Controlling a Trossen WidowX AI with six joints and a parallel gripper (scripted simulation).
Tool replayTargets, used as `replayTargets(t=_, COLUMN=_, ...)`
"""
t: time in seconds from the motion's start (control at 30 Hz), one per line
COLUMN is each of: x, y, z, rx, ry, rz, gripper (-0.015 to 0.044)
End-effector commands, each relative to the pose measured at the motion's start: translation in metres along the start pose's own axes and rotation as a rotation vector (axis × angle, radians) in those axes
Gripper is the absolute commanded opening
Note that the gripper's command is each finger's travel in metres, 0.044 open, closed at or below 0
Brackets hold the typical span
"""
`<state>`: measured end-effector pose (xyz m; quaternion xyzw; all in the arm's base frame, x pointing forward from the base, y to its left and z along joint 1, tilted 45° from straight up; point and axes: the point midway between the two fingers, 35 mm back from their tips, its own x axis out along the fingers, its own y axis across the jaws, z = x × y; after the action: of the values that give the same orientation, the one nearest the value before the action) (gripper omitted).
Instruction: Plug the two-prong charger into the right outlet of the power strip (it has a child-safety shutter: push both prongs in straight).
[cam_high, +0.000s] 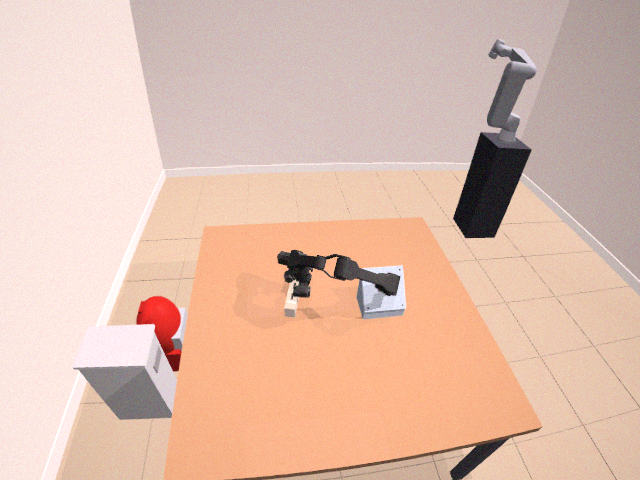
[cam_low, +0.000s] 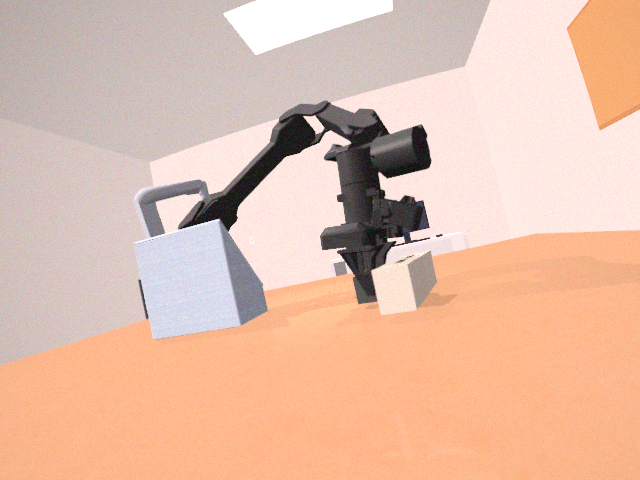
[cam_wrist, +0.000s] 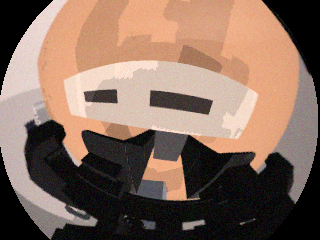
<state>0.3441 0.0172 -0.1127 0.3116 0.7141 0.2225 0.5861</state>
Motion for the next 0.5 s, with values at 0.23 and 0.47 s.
replayTargets(t=0.23, x=0.0002, y=0.0006, z=0.0046, rx=-0.017, ry=-0.019, rz=-0.005, gripper=0.0)
replayTargets(t=0.47, x=0.0002, y=0.0006, z=0.0037, rx=-0.017, ry=-0.019, rz=-0.005, gripper=0.0)
